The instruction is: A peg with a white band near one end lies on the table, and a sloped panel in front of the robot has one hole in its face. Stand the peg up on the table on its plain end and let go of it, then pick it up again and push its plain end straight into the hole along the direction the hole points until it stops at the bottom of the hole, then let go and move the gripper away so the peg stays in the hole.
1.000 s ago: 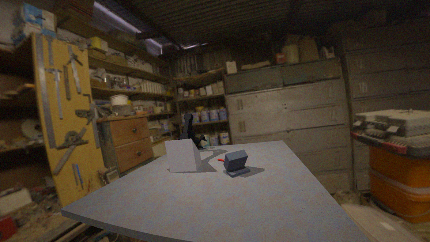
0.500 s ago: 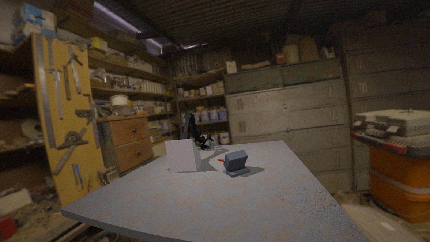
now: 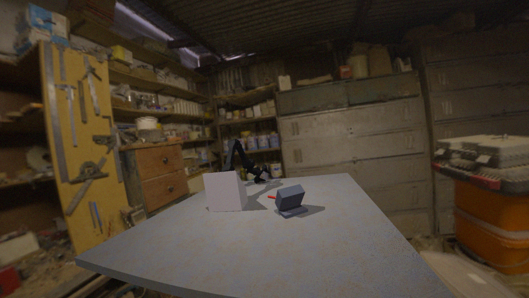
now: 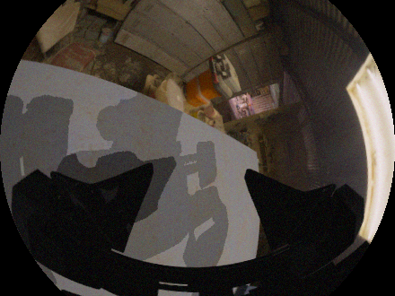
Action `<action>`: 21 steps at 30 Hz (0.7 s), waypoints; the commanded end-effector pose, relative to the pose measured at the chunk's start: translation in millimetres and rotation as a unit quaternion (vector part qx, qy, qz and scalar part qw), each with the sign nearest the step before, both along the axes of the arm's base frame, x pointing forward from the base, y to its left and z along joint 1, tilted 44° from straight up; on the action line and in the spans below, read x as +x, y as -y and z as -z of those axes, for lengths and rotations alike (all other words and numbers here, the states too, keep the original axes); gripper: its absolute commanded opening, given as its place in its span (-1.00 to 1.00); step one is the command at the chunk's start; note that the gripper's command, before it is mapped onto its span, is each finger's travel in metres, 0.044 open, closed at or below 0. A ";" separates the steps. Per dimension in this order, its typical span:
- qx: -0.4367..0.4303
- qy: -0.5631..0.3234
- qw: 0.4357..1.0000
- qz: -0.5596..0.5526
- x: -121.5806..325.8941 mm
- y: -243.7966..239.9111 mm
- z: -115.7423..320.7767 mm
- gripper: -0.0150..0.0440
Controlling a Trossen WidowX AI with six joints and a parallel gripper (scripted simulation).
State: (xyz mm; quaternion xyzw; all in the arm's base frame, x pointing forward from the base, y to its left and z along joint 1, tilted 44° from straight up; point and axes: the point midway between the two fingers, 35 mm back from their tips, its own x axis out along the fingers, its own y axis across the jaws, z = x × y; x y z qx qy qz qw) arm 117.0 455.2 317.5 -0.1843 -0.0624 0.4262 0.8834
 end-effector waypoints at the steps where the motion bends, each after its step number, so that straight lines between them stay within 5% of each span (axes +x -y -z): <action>1: -0.005 -0.012 1.000 0.004 13.0 0.7 6.3 1.00; 21: -0.044 -0.062 0.993 0.094 119.2 36.6 45.3 1.00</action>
